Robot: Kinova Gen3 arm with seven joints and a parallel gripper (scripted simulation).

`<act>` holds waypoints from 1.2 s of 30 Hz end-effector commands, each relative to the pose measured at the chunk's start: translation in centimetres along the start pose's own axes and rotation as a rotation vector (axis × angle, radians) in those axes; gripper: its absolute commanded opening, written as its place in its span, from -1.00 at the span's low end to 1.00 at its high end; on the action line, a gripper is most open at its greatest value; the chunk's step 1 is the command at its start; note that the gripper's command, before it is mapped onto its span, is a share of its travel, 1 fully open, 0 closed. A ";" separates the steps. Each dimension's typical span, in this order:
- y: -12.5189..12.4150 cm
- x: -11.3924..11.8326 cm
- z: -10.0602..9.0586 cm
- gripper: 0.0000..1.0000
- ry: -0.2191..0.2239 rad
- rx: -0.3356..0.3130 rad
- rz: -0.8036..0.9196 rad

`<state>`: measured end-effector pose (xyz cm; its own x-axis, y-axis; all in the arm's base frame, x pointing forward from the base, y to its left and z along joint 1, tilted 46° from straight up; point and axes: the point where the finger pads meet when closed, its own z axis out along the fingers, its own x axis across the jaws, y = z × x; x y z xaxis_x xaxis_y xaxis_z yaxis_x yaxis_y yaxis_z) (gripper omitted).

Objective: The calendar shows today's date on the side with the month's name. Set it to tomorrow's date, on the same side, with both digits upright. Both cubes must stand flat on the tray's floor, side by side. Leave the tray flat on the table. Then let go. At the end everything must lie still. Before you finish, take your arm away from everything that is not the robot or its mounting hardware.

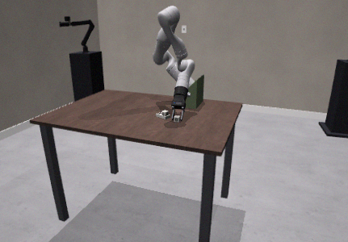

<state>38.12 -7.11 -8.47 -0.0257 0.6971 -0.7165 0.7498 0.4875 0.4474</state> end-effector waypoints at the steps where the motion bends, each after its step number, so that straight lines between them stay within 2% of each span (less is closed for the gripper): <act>1: 0.1 0.0 0.0 0.74 0.001 -0.002 0.000; 24: 0.1 0.0 0.0 0.74 0.001 -0.002 0.000; 25: 0.1 0.0 0.0 0.14 0.001 -0.002 0.000; 36: 0.1 0.0 0.0 0.14 0.001 -0.002 0.000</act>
<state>38.12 -7.11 -8.47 -0.0257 0.6970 -0.7166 0.7498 0.4875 0.4474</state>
